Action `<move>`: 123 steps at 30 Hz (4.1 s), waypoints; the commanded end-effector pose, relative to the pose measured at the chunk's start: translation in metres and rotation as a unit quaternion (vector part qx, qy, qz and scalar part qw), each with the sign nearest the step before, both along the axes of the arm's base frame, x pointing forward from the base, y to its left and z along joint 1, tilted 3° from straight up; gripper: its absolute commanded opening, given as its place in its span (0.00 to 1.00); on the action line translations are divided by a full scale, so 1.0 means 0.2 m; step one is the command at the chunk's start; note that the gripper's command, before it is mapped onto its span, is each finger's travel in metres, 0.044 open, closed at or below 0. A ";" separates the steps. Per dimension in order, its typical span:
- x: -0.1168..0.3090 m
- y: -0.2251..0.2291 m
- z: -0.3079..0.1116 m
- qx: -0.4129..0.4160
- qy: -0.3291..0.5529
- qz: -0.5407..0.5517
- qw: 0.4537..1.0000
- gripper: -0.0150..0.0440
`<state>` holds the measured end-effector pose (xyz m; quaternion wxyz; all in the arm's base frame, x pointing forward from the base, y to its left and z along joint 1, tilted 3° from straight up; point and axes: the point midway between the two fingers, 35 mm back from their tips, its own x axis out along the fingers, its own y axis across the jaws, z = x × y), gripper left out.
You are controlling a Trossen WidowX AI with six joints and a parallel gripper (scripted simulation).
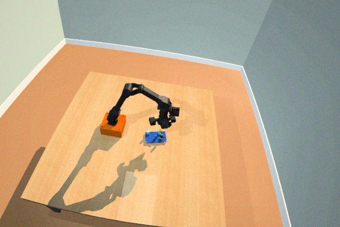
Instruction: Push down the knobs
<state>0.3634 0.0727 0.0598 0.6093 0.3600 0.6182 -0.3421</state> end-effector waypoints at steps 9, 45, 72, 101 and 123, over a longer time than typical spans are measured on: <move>-0.01 0.01 -0.08 0.002 0.006 0.004 1.000 0.25; -0.01 0.01 -0.18 0.002 0.006 0.004 1.000 0.25; -0.01 0.01 -0.20 0.002 0.006 0.004 1.000 0.25; -0.01 0.01 -0.24 0.002 0.006 0.004 1.000 0.25; -0.01 0.01 -0.26 0.002 0.006 0.004 1.000 0.25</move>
